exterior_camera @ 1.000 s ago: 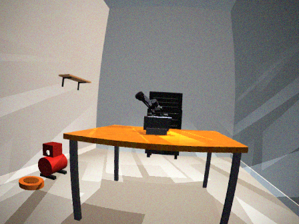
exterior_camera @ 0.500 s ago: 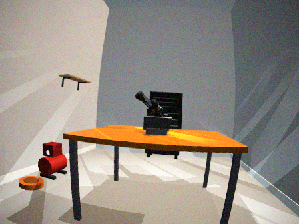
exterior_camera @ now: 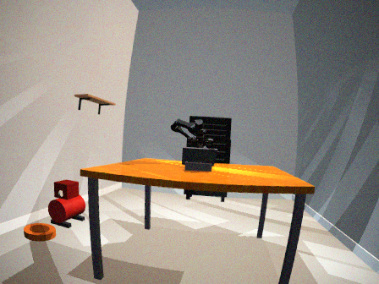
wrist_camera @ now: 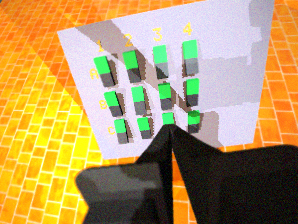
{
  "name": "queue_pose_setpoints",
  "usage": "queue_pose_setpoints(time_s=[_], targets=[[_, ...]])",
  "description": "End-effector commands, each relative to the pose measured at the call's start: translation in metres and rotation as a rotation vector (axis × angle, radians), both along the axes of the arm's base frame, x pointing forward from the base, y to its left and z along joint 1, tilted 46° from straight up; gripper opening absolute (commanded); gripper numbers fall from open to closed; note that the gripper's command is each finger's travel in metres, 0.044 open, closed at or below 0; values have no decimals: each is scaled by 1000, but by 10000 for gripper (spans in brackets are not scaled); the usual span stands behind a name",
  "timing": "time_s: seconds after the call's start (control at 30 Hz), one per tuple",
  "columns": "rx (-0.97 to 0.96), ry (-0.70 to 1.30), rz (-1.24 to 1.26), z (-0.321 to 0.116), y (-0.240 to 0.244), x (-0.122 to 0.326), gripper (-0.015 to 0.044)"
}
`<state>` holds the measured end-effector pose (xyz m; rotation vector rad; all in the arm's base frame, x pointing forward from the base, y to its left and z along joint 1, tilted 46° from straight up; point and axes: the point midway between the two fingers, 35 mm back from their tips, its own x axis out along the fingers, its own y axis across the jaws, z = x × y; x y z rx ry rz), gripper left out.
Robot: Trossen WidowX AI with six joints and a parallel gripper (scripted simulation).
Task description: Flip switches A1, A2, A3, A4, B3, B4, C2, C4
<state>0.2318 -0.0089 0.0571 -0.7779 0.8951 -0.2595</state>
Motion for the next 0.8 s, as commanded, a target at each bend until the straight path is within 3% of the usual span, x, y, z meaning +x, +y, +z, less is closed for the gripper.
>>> queue_pose_setpoints(time_s=[0.0,0.2,0.77], targets=[[-3,-8,-3,7,3,-4,0],[-4,-9,-3,37,-11,13,0],[-8,7,-21,12,-34,41,0]])
